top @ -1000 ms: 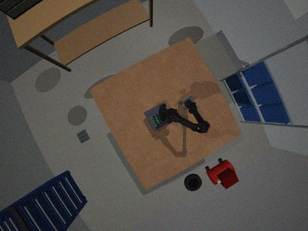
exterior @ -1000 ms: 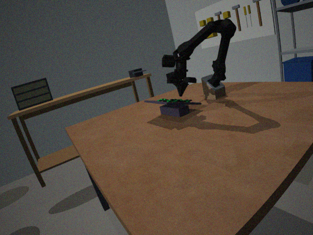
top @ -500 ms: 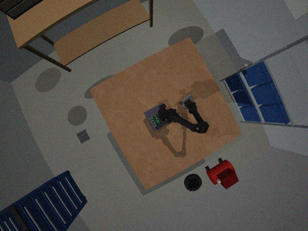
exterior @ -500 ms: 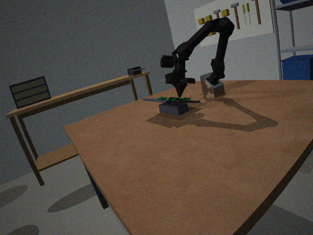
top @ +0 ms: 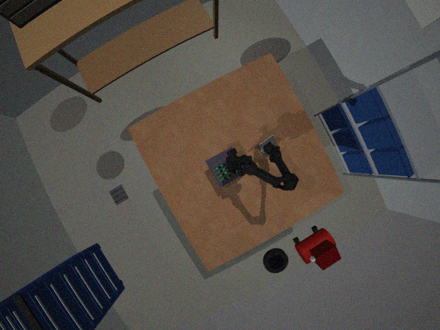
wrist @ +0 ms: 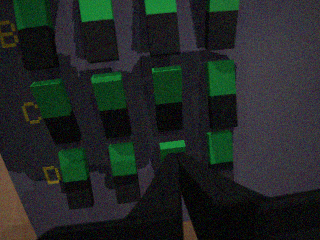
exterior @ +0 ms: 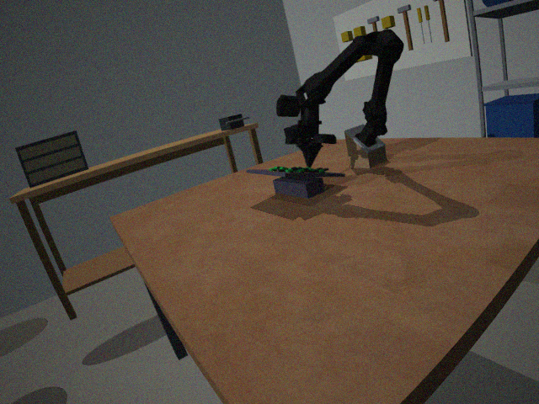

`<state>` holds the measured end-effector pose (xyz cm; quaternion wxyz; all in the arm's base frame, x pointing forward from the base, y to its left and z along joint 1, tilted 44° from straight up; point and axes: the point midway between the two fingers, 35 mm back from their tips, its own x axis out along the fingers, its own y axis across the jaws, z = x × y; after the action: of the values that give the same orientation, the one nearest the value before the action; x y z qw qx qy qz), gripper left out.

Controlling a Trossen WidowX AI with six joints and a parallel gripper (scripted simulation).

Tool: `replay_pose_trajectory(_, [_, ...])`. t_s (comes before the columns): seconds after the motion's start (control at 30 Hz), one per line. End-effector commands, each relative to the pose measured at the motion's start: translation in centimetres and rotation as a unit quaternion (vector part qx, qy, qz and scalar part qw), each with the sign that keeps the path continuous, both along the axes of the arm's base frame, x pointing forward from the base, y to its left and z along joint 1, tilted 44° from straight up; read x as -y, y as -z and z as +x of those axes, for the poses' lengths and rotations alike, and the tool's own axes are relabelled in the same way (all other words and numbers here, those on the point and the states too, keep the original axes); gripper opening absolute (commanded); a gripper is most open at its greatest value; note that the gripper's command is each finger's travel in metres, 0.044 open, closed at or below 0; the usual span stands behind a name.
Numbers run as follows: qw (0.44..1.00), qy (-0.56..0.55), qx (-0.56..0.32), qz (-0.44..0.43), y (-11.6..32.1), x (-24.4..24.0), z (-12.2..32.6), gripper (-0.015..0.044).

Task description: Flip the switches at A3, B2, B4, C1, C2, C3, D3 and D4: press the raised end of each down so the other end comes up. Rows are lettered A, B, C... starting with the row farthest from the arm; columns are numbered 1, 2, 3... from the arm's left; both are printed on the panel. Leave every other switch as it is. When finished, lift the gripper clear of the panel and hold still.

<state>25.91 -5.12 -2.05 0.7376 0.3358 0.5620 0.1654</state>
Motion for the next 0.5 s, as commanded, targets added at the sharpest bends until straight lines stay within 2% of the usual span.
replay_pose_trajectory(0.0, [1.000, 0.002, 0.000, 0.002, 0.01, -0.06, 0.05, 0.0000])
replay_pose_trajectory(0.47, [1.000, 0.002, 0.000, 0.002, 0.15, -0.18, 0.11, 0.0000])
